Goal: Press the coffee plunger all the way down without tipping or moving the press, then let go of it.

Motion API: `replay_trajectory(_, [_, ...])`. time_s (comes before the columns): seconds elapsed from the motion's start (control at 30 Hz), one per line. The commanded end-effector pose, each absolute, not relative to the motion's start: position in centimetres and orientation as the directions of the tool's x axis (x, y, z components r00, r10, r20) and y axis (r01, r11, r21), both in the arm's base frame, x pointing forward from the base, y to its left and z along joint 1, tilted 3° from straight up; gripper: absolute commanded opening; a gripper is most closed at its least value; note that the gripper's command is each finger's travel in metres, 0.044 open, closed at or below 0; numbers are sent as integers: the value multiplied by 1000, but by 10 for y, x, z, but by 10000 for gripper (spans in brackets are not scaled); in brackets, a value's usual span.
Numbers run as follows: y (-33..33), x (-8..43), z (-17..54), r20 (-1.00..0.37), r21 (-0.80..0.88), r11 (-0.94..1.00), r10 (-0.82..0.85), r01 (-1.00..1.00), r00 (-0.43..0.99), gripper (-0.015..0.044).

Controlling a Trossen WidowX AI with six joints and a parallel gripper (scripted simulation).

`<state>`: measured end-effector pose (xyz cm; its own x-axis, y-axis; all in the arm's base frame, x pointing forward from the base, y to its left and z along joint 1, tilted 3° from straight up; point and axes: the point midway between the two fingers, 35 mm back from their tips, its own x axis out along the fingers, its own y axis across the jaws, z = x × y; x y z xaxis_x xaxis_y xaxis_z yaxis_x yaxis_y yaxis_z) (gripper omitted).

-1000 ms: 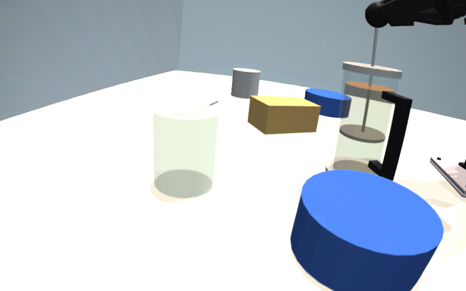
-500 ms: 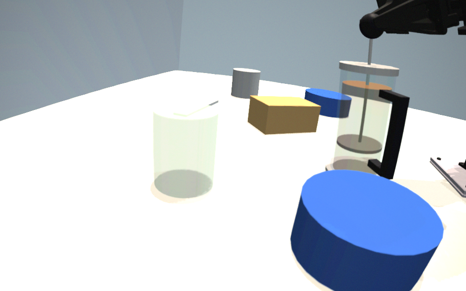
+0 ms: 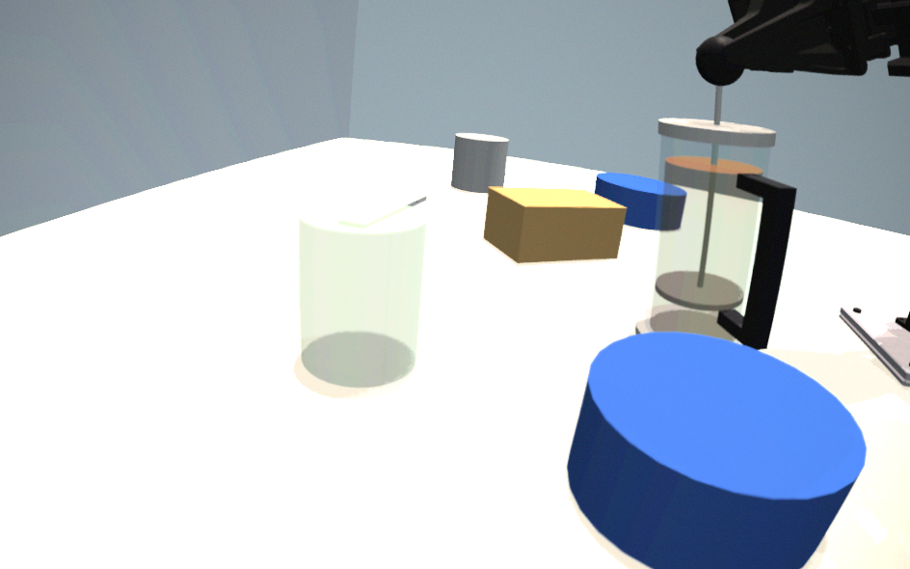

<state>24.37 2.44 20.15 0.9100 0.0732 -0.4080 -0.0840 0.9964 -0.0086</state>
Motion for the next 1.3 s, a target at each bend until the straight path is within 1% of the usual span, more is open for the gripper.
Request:
replay_trajectory(0.0, [24,244,189,-445,-18,996,71,-88,893,123])
replay_trajectory(1.27, [25,251,192,-444,-18,996,71,-88,893,123])
